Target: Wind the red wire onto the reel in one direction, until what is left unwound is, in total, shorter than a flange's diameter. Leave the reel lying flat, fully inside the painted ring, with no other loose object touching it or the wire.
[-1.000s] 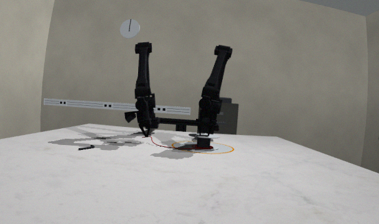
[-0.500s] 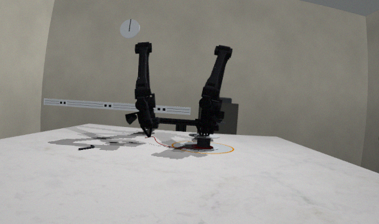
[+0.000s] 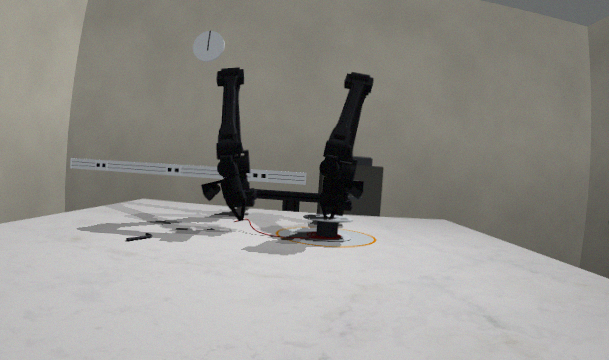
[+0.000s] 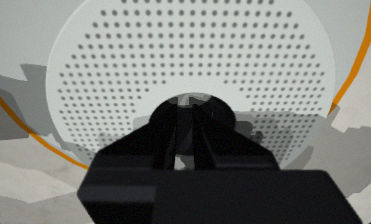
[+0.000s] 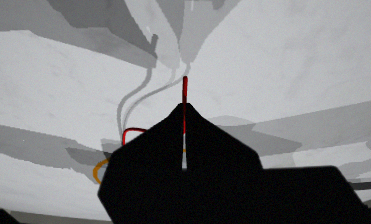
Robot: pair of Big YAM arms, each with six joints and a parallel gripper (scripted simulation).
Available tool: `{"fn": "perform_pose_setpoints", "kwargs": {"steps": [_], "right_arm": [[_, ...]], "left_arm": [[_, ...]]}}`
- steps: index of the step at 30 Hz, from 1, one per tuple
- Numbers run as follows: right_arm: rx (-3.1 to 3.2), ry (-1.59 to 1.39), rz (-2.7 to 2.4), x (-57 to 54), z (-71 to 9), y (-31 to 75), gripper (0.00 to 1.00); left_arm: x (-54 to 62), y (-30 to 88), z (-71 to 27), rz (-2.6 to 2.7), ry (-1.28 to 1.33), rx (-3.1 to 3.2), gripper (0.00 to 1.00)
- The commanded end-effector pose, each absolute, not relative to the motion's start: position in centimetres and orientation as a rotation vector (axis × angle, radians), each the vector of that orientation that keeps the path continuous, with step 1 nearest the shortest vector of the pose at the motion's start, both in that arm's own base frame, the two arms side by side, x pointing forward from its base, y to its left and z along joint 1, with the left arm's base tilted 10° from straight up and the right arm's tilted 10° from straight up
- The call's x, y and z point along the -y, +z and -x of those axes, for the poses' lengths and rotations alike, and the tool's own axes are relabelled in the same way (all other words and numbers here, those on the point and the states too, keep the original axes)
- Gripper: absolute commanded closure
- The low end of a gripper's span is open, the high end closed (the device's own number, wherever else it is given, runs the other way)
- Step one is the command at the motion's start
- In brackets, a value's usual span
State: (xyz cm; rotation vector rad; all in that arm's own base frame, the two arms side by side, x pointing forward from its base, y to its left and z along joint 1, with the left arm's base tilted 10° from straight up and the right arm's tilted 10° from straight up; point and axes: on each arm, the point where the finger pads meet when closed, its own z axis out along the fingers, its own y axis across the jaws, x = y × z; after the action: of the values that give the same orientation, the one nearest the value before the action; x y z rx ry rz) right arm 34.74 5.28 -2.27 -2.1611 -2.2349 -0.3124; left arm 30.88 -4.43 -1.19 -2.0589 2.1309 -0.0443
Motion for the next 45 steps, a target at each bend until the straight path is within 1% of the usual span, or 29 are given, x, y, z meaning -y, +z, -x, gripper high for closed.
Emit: {"fn": "perform_pose_setpoints", "kwargs": {"steps": [1, 2, 4, 5, 9, 13, 19, 21, 22, 25, 36, 38, 39, 45], "right_arm": [[2.230, -0.331, 2.171, -5.2, -35.1, -2.4, 1.00], [2.231, -0.331, 2.171, -5.1, -35.0, -2.4, 1.00], [2.231, -0.331, 2.171, -5.1, -35.0, -2.4, 1.00], [2.228, -0.331, 2.173, -5.1, -34.9, -2.4, 1.00], [2.227, -0.331, 2.174, -5.0, -34.9, -2.3, 1.00], [2.226, -0.329, 2.176, -4.8, -34.9, -2.2, 1.00], [2.224, -0.327, 2.179, -4.8, -34.8, -2.1, 1.00], [2.224, -0.327, 2.179, -4.8, -34.8, -2.1, 1.00], [2.224, -0.327, 2.179, -4.8, -34.8, -2.0, 1.00], [2.224, -0.327, 2.180, -4.8, -34.8, -2.0, 1.00], [2.223, -0.326, 2.180, -4.7, -34.8, -1.8, 1.00], [2.223, -0.326, 2.180, -4.7, -34.8, -1.8, 1.00], [2.223, -0.326, 2.180, -4.7, -34.8, -1.8, 1.00], [2.223, -0.326, 2.180, -4.7, -34.8, -1.8, 1.00]], "left_arm": [[4.1, -1.5, -30.9, 2.336, -0.019, -1.832, 0.93], [4.1, -1.5, -30.9, 2.336, -0.019, -1.832, 0.97], [4.1, -1.5, -30.9, 2.336, -0.019, -1.832, 0.97], [4.1, -1.5, -30.9, 2.336, -0.019, -1.832, 1.00], [4.1, -1.5, -30.9, 2.241, -0.006, -1.947, 1.00], [4.1, -1.5, -30.9, 1.802, 0.042, -2.360, 1.00], [4.1, -1.5, -30.9, 1.381, 0.090, -2.610, 1.00], [4.1, -1.5, -30.9, 1.381, 0.090, -2.610, 1.00], [4.1, -1.5, -30.9, 1.192, 0.113, -2.702, 1.00], [4.1, -1.5, -30.9, 0.973, 0.141, -2.790, 1.00], [4.6, -1.3, -31.5, 0.090, 0.224, -2.984, 1.00], [4.6, -1.3, -31.5, 0.090, 0.224, -2.984, 1.00], [4.7, -1.2, -31.7, -0.125, 0.237, -2.995, 1.00], [5.2, -0.7, -32.8, -0.628, 0.259, -2.969, 1.00]]}}
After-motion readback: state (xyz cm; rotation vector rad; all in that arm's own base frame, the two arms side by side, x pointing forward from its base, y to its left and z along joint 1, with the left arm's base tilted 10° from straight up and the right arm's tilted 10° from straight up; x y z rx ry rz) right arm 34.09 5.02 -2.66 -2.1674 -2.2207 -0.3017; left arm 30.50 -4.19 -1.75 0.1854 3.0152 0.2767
